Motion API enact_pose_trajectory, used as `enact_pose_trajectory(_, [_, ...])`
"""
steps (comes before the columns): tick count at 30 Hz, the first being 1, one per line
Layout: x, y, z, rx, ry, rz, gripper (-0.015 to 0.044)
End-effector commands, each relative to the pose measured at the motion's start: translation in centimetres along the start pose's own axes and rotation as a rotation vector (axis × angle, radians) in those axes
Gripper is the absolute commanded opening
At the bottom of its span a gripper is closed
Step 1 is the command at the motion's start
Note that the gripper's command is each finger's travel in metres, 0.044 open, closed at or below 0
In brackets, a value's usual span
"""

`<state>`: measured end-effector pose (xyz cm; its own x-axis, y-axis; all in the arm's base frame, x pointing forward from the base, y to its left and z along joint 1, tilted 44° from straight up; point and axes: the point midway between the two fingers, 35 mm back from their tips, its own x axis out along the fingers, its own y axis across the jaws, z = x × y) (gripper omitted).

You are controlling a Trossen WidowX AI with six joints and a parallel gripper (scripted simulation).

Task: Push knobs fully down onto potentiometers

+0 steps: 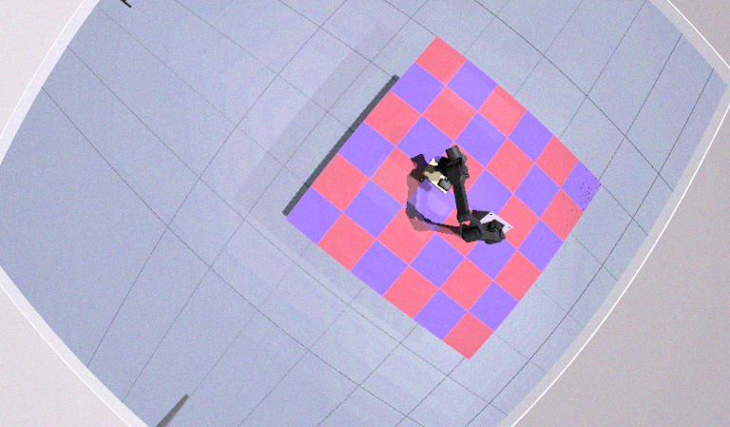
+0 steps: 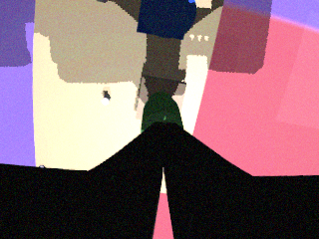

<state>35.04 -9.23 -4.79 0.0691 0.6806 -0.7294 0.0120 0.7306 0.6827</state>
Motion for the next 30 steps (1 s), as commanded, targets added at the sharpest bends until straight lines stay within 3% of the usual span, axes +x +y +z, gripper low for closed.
enact_pose_trajectory(1, [0.4,0.1,0.2,-0.014,0.013,0.007,0.0])
enact_pose_trajectory(14, [-1.7,0.1,0.2,-0.014,0.014,0.007,0.0])
enact_pose_trajectory(22, [-1.2,0.2,0.2,-0.011,0.013,0.011,0.021])
enact_pose_trajectory(30, [-2.5,0.5,1.3,-0.103,-0.034,-0.024,0.0])
